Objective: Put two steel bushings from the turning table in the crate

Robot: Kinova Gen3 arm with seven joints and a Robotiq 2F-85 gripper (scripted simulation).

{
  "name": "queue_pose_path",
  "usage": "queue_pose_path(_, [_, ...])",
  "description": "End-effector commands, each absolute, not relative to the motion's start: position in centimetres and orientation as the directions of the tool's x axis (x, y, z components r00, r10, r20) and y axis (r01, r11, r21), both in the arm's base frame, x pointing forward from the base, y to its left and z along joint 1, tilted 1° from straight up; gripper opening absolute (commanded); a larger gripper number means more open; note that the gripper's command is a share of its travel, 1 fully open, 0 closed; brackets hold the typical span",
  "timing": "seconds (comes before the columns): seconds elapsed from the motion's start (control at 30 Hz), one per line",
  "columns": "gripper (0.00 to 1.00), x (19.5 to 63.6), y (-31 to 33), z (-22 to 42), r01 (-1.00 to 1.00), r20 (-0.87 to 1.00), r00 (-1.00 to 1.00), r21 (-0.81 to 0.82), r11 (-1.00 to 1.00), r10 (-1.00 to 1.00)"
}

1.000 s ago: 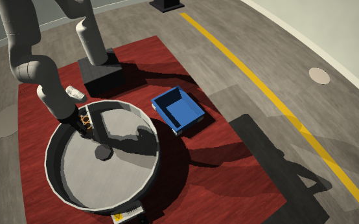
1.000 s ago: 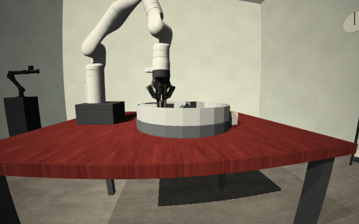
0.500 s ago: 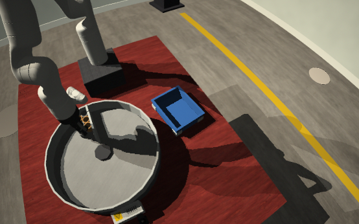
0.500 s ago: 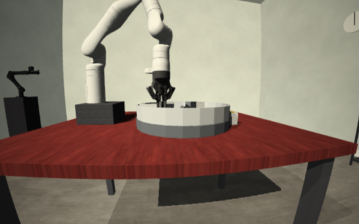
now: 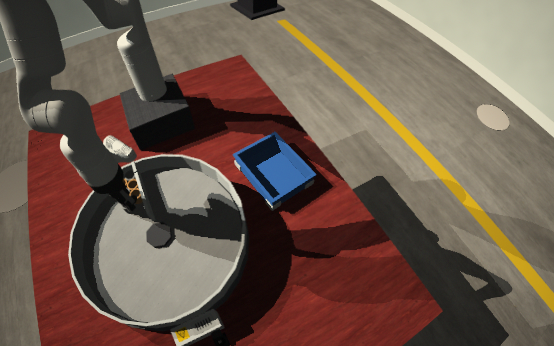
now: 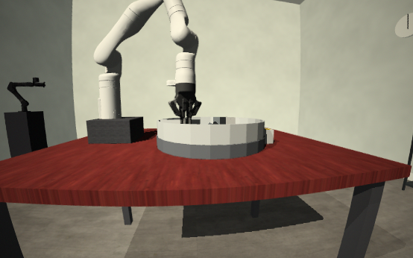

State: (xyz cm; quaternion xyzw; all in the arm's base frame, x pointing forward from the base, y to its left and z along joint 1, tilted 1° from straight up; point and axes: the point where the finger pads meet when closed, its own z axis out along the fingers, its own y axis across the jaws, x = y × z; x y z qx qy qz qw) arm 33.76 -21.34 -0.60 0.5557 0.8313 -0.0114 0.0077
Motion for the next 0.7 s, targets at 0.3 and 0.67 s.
queue_pose_path(0.3, [0.14, 33.89, -21.21, -0.96, 0.926, -0.025, -0.377, -0.006, 0.377, 0.926])
queue_pose_path(0.67, [0.14, 33.87, -21.21, -0.91, 0.925, -0.025, -0.38, -0.007, 0.38, 0.925])
